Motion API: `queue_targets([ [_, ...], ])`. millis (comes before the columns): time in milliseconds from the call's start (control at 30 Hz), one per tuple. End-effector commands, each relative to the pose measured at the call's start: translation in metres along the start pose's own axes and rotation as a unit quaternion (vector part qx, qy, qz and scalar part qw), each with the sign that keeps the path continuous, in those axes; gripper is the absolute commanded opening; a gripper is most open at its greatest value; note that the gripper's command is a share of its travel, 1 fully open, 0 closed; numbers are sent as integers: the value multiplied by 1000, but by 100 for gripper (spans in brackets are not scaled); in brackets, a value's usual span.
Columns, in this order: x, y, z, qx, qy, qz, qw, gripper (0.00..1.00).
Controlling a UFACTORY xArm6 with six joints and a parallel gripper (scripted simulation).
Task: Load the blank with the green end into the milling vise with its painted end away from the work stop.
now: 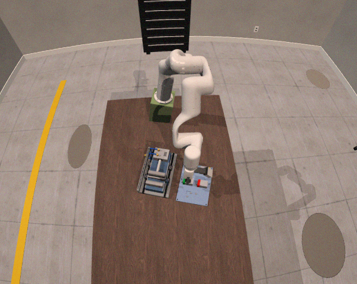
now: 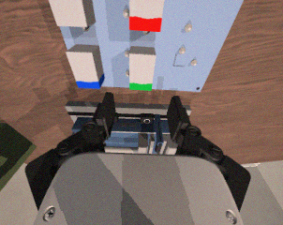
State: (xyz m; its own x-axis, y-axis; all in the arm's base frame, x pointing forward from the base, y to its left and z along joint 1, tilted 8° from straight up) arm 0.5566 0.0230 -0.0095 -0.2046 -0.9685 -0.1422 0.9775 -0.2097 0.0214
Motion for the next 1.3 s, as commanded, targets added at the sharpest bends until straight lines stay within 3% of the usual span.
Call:
queue_targets([
  [0, 0, 2, 2, 2, 0, 0, 1000, 72],
  [1167, -1, 1, 6, 2, 0, 0, 1000, 72],
  [1267, -1, 1, -3, 2, 0, 0, 1000, 72],
])
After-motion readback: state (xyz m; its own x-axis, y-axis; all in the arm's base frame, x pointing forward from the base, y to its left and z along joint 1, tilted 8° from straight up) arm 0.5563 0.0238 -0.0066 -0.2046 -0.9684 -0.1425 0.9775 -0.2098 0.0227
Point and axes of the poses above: the point where the finger pads meet when closed, its own z axis back along the fingers, its own y axis across the jaws, x = y × z, the point moved 2 cm from there along z, back along the fingers, and after that the axes turned 14 degrees about z, right-handed, at the moved point
